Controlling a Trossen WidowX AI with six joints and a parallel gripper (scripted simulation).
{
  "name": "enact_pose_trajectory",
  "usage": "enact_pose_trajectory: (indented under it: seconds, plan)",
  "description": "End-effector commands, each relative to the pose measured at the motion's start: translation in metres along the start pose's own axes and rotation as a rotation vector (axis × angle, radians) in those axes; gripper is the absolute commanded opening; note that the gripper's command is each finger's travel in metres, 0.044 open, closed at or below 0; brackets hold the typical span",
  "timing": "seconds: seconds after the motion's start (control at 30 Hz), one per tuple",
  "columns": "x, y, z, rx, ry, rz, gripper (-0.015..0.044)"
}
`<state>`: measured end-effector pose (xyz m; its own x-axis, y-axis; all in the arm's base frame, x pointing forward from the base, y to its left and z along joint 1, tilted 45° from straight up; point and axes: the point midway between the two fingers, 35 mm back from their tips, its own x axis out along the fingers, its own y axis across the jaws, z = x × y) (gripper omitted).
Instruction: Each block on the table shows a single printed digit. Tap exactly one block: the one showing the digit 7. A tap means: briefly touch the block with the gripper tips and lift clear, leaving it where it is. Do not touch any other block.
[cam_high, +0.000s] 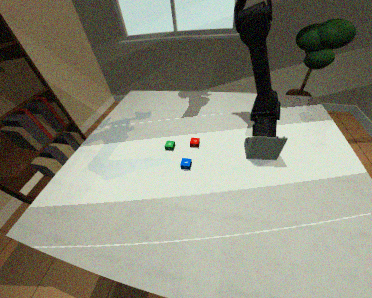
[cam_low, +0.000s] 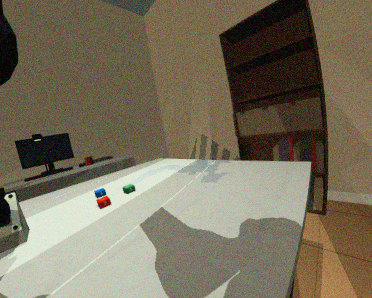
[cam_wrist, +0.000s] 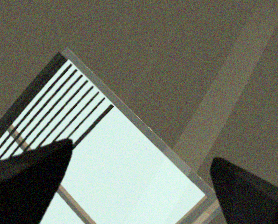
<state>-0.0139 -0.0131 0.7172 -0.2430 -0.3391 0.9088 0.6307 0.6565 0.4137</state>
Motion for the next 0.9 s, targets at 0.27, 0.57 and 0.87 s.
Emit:
enact_pose_trajectory:
  seconds: [0.27, 0.57, 0.87]
  plan:
    - [0.011, -0.114, -0.063, 0.216, 0.209, -0.291, 0.04]
    - [-0.048, -0.21, -0.207, 0.301, 0.598, -0.671, 0.04]
    - [-0.18, -0.214, -0.344, 0.214, 1.123, -0.885, 0.04]
